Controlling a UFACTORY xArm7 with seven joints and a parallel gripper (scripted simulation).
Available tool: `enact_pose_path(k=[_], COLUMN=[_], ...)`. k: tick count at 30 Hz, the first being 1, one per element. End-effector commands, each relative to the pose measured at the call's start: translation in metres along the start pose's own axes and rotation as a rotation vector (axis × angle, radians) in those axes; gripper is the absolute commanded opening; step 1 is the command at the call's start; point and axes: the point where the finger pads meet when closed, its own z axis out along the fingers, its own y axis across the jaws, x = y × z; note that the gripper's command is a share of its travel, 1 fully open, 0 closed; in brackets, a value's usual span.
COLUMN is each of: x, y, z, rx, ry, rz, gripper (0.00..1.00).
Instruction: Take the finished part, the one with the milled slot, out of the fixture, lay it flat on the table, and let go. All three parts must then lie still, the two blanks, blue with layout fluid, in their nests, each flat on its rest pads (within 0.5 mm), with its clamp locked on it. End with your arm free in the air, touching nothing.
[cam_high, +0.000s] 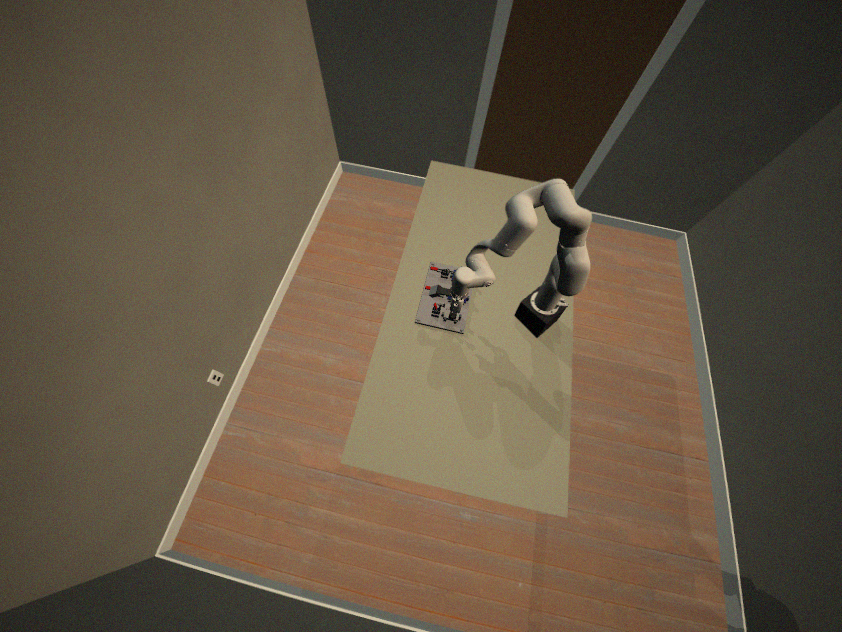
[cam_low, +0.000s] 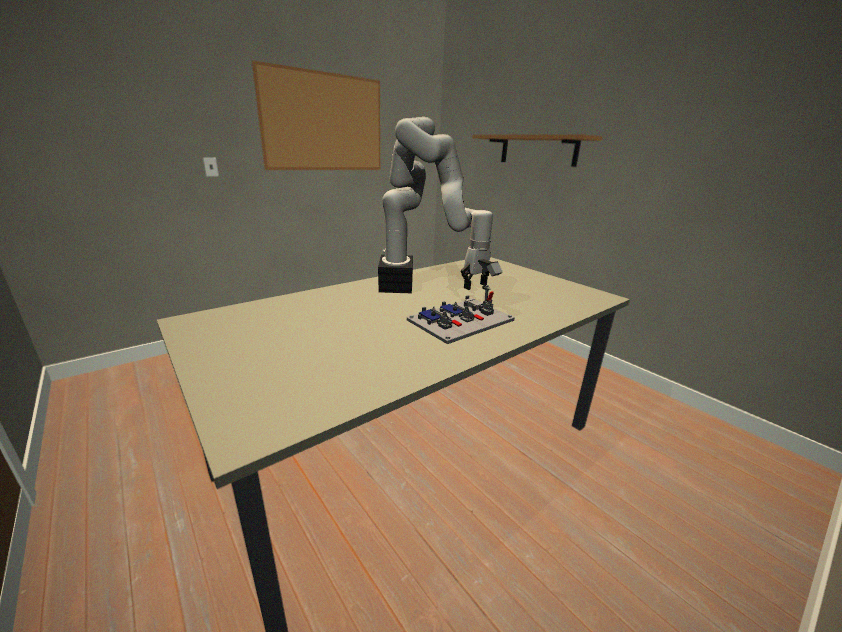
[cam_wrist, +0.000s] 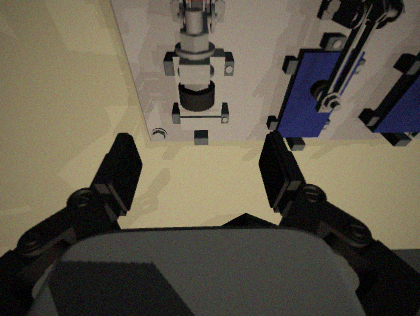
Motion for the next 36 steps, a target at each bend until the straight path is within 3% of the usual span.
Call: enact_pose_path(k=[1, 15, 36], x=[0.002, 0.002, 0.002], y=[-0.001, -0.001, -0.001], z=[0.011, 0.032, 0.033], rx=[0.001, 0.001, 0.001], ry=[0.004, 0.004, 0.004], rz=[0.0, 0.0, 0.0], gripper=[1.0, 1.0, 1.0])
